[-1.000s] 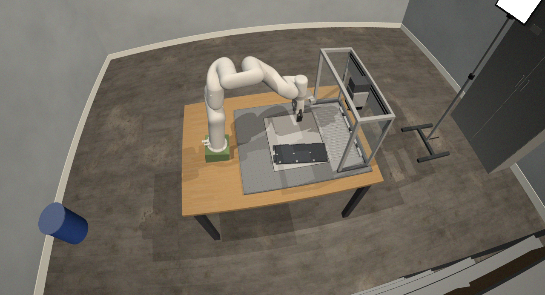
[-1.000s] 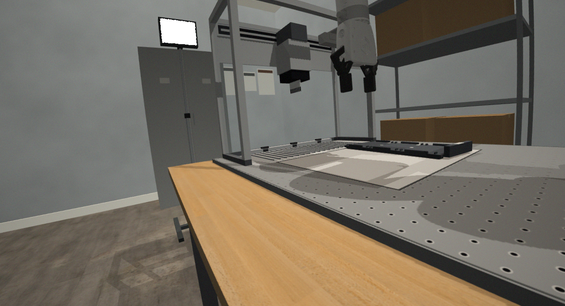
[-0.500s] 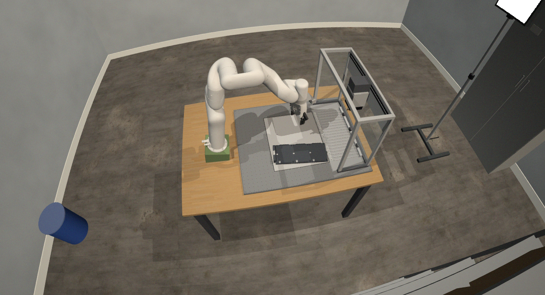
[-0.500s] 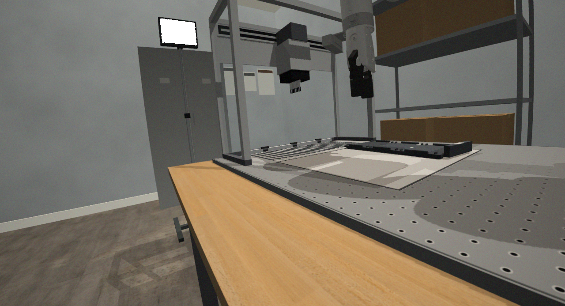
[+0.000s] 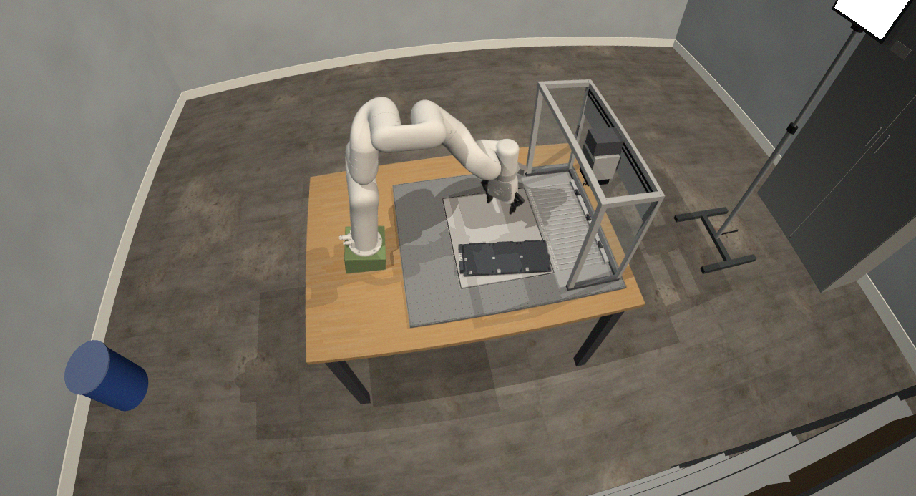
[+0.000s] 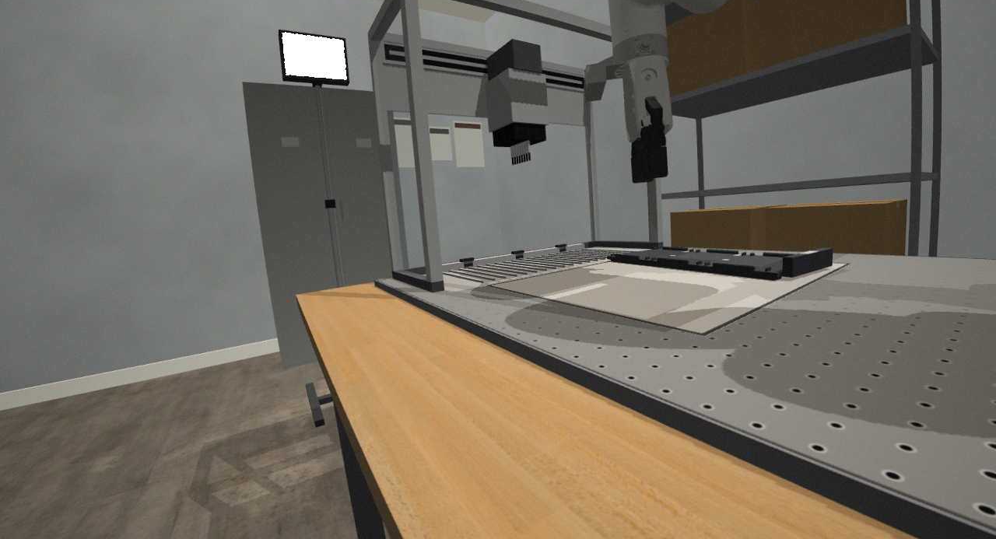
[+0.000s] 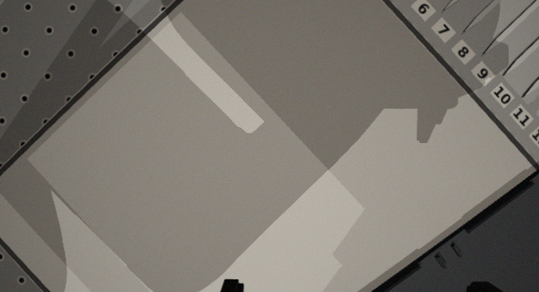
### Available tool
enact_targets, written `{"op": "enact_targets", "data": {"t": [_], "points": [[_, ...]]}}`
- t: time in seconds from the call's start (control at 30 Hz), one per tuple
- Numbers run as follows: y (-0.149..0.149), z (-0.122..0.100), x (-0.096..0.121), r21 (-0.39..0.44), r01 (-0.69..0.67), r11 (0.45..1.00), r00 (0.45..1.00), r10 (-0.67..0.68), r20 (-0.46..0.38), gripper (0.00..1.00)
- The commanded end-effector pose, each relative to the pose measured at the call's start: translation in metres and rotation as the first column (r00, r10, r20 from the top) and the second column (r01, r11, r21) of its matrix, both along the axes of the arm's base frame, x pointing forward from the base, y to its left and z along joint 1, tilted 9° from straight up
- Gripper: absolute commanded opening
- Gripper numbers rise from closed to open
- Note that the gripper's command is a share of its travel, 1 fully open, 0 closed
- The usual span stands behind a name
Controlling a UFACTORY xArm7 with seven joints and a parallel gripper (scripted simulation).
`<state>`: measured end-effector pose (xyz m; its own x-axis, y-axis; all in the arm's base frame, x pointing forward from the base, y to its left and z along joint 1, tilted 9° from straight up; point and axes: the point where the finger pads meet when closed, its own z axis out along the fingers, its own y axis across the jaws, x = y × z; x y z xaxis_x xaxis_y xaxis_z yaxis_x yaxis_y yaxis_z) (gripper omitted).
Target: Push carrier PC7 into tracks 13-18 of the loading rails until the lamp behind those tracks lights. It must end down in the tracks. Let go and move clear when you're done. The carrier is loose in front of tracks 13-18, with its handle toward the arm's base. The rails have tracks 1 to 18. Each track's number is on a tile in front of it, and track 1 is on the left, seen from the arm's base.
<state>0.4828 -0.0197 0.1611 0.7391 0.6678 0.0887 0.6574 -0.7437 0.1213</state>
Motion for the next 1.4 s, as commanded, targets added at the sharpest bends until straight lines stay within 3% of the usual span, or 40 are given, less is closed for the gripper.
{"op": "enact_targets", "data": {"t": [0.0,0.3,0.47,0.7,1.37], "points": [[-0.009,-0.004,0.001,-0.010,-0.169,0.986,0.986,0.169,0.001,1.00],[-0.019,-0.011,0.000,-0.043,-0.379,0.924,0.925,0.379,-0.010,1.00],[-0.022,-0.014,0.000,-0.063,-0.506,0.860,0.863,0.505,-0.021,1.00],[-0.033,-0.021,-0.002,-0.092,-0.680,0.728,0.733,0.679,-0.044,1.00],[-0.033,-0.028,0.000,-0.093,-0.688,0.720,0.725,0.687,-0.045,1.00]]}}
